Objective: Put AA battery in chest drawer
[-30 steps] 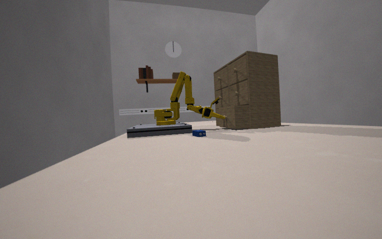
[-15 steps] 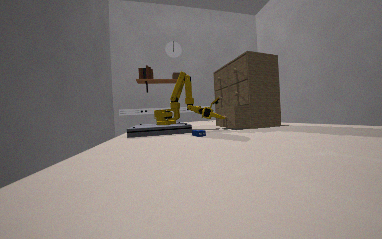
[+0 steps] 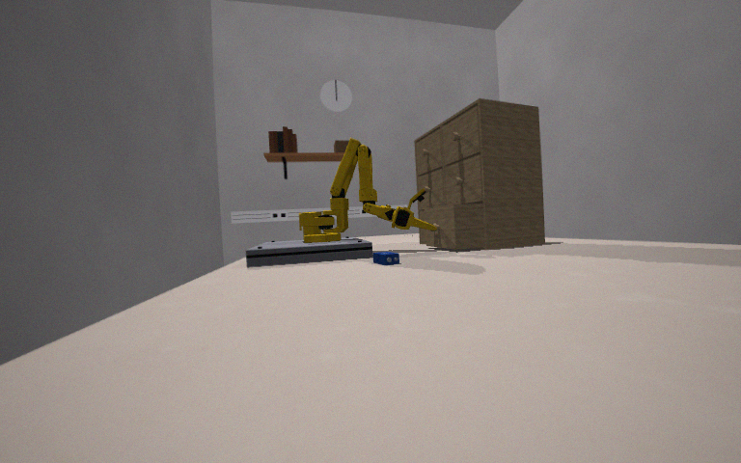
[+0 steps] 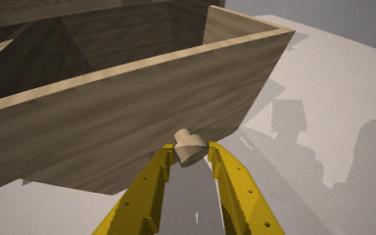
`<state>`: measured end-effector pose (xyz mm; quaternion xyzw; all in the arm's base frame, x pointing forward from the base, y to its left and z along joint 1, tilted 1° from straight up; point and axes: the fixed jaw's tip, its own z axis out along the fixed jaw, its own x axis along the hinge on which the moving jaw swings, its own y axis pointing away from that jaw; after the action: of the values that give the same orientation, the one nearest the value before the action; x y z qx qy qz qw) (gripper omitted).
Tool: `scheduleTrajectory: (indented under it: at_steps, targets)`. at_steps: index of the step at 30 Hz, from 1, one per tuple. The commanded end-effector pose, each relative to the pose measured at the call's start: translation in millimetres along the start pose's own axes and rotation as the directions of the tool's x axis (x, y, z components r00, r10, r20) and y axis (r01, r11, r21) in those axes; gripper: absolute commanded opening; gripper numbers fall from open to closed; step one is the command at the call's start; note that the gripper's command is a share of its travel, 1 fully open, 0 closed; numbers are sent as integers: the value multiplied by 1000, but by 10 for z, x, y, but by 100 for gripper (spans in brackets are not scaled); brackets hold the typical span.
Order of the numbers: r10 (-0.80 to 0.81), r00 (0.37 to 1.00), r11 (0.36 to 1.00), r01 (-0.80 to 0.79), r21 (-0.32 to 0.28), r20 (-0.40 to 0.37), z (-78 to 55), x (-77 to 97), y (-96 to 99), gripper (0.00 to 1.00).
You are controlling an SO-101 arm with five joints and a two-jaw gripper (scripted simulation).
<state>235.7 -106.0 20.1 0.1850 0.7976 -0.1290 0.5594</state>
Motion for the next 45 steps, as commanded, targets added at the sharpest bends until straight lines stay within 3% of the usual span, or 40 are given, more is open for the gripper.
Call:
scheduleTrajectory:
  at_steps: [1, 14, 33, 45]
  targets:
    - [-8, 1000, 1000, 8, -26, 8, 6, -8, 65, 9]
    - [-8, 1000, 1000, 8, -26, 8, 6, -8, 65, 0]
    - [-8, 1000, 1000, 8, -26, 8, 6, -8, 65, 0]
    - [-10, 1000, 1000, 10, -6, 8, 138, -66, 10, 0]
